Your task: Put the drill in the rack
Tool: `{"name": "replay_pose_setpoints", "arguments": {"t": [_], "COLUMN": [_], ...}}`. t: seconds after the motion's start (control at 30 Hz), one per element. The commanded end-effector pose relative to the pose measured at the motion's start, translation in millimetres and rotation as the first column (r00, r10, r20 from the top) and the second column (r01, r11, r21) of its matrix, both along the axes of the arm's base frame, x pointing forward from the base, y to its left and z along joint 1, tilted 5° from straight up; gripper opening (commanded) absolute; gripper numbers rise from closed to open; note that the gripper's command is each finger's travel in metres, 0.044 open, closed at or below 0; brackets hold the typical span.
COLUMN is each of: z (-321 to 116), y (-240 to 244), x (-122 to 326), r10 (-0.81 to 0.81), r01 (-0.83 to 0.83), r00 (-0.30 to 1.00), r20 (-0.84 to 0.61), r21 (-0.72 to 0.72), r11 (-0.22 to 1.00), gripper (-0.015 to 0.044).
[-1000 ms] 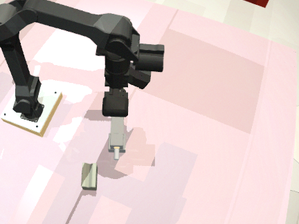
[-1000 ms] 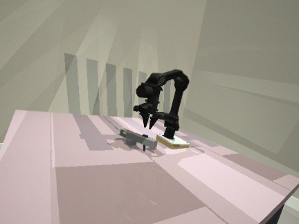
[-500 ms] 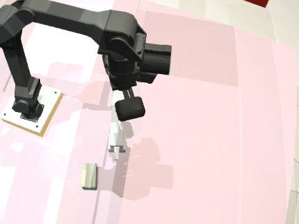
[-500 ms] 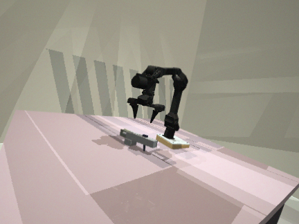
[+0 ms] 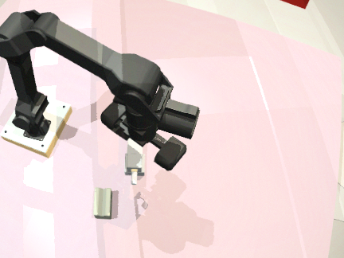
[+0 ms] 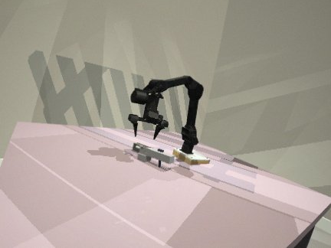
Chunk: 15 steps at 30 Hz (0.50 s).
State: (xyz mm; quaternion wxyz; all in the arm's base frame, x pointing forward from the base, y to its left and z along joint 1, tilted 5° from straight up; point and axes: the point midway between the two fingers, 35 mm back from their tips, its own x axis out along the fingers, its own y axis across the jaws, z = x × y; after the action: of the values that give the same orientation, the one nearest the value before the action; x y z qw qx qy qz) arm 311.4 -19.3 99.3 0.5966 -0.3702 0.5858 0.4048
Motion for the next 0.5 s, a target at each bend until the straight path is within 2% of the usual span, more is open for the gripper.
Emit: {"name": "replay_pose_setpoints", "arguments": {"t": [0.0, 0.1, 0.47], "z": [-44, -53, -53], "y": [-54, -65, -65], "x": [-5, -6, -6], "r10": [0.506, 0.602, 0.607], "r01": [-0.505, -0.602, -0.607], "r00": [0.863, 0.799, 0.795], "r20": [0.001, 0.006, 0.007], "r21": [0.004, 0.007, 0.007], "r11": [0.863, 0.799, 0.795], "gripper": [0.044, 0.044, 0.044]}}
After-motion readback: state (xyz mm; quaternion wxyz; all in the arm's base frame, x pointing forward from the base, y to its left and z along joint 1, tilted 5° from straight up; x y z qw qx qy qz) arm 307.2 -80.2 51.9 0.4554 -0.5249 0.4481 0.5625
